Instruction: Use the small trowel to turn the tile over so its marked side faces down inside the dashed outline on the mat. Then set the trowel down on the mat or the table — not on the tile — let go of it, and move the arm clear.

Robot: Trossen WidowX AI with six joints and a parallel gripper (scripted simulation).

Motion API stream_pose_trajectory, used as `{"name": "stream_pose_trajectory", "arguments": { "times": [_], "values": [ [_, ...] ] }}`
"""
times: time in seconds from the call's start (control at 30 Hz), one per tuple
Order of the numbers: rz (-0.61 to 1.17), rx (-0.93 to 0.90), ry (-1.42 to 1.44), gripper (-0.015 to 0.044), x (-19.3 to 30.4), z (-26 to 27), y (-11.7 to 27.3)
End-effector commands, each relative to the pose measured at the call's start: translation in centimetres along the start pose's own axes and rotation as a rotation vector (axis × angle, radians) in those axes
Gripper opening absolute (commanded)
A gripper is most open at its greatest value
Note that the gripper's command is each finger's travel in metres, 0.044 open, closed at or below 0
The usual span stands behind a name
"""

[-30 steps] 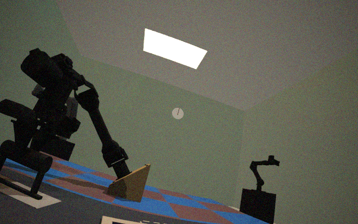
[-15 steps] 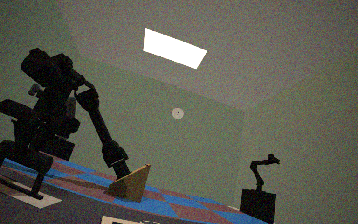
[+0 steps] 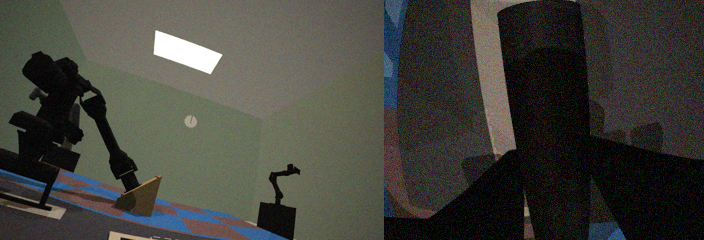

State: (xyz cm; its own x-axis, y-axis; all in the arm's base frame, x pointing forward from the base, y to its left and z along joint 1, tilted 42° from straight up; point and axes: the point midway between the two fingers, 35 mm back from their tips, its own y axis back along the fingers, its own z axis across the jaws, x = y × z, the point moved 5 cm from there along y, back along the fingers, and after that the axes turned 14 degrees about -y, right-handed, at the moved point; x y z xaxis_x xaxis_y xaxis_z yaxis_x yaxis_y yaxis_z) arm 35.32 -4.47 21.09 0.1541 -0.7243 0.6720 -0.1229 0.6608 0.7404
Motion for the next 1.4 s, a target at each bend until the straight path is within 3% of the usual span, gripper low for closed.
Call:
{"name": "stream_pose_trajectory", "arguments": {
  "times": [0.0, 0.23, 0.43, 1.03, 1.23, 1.37],
  "values": [
    [0.001, -0.006, 0.069, 0.013, 0.0, 0.1, -0.1],
    [0.001, -0.006, 0.069, 0.013, 0.0, 0.1, -0.1],
    [0.001, -0.006, 0.069, 0.027, 0.0, 0.1, -0.1],
    [0.001, -0.006, 0.069, 0.027, 0.0, 0.1, -0.1],
    [-0.001, -0.007, 0.069, 0.027, 0.0, 0.1, 4.1],
    [-0.001, -0.007, 0.07, 0.027, 0.0, 0.1, 4.3]
  ]
}}
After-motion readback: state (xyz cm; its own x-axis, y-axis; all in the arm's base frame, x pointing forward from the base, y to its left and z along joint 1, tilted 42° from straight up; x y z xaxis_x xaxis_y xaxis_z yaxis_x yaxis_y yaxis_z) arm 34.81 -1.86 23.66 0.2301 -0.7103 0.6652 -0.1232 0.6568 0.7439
